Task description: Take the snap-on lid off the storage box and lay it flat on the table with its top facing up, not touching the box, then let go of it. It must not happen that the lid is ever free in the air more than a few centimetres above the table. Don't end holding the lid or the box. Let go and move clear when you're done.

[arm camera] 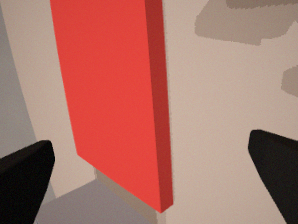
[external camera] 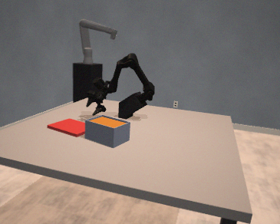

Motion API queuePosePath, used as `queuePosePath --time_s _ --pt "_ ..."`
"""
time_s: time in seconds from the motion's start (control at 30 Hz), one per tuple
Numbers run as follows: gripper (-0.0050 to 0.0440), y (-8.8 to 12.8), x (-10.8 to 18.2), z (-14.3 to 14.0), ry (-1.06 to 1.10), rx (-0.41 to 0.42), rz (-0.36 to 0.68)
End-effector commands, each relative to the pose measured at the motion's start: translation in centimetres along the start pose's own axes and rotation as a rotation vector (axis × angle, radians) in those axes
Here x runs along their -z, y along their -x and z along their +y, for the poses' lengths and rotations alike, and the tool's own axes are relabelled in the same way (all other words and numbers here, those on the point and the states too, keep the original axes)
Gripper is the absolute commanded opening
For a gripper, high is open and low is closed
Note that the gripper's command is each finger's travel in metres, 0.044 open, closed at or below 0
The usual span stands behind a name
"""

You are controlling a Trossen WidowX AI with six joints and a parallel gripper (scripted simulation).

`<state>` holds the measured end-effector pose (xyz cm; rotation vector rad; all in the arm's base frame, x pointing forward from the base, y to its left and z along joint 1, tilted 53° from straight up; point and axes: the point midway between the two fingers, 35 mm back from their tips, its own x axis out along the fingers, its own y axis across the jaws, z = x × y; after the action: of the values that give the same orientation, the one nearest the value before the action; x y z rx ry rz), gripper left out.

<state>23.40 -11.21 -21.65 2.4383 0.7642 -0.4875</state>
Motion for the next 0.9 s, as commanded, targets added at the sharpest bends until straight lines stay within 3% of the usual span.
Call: queuePosePath --time_s 0.0,0.87 --pt "0.044 0.8 0.1 0.8 0.011 0.0 0.008" --pt "0.044 4.9 0.1 3.1 0.011 0.0 0.008"
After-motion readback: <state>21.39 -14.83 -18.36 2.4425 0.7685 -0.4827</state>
